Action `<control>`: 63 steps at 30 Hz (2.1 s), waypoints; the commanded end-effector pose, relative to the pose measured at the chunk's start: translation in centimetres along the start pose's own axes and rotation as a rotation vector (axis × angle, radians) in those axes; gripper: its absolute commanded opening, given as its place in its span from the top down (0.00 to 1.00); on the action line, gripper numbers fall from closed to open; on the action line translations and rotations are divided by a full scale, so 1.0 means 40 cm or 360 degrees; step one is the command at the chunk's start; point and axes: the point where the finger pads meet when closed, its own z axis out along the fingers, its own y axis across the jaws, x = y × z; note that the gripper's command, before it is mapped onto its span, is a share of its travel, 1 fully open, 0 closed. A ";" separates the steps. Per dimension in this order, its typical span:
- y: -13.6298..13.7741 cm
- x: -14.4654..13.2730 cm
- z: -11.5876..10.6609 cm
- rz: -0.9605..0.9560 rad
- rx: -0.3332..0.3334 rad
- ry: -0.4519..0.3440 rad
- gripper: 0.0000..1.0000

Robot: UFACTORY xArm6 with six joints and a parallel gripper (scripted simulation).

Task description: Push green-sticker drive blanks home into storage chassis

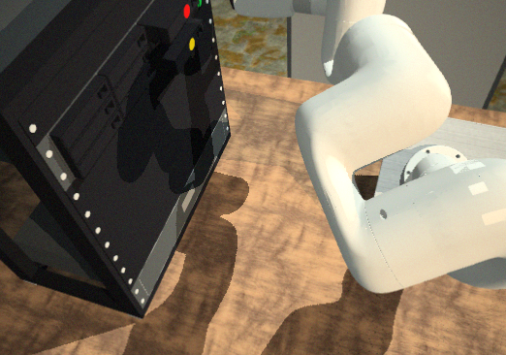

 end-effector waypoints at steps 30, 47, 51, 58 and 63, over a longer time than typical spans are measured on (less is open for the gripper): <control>-0.004 -0.001 0.016 -0.0004 0.0003 -0.0002 1.00; -0.004 -0.001 0.023 -0.0004 0.0003 -0.0002 1.00; -0.004 -0.001 0.023 -0.0004 0.0003 -0.0002 1.00; -0.004 -0.001 -0.025 -0.0004 0.0003 -0.0002 1.00; -0.004 -0.001 -0.098 -0.0004 0.0003 -0.0002 1.00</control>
